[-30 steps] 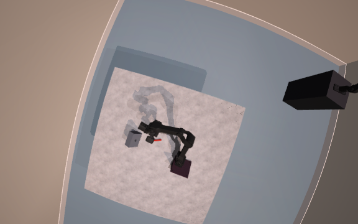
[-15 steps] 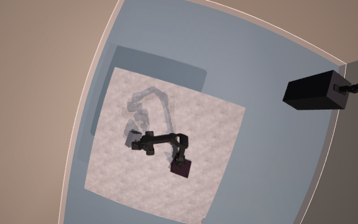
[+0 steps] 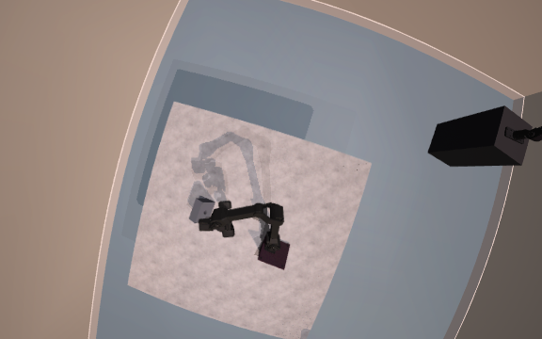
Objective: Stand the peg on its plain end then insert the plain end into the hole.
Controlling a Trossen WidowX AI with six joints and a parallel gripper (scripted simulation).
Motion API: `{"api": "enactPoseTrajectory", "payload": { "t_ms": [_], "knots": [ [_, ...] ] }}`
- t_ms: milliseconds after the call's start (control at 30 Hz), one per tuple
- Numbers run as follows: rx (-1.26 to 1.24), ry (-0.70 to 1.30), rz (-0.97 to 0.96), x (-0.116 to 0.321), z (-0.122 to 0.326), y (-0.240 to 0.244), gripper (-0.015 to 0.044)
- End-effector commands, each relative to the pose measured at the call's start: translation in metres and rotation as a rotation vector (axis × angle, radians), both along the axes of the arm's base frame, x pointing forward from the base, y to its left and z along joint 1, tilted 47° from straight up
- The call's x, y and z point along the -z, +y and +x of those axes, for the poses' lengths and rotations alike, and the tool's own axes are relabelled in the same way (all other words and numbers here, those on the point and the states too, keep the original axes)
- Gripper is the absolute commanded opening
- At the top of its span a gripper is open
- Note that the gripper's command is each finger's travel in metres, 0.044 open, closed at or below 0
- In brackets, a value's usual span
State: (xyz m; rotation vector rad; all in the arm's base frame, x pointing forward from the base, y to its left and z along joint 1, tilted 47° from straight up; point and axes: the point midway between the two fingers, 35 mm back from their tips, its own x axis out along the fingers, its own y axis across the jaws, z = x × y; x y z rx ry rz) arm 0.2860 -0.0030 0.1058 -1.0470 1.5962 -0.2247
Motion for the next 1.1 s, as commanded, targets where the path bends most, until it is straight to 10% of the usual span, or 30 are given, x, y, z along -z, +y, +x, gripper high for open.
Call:
{"api": "enactPoseTrajectory", "payload": {
  "t_ms": [0, 1067],
  "knots": [
    [-0.001, 0.012, -0.006, 0.007, -0.001, -0.006, 0.0440],
    [-0.001, 0.011, -0.009, 0.042, 0.002, -0.044, 0.0440]
  ]
}}
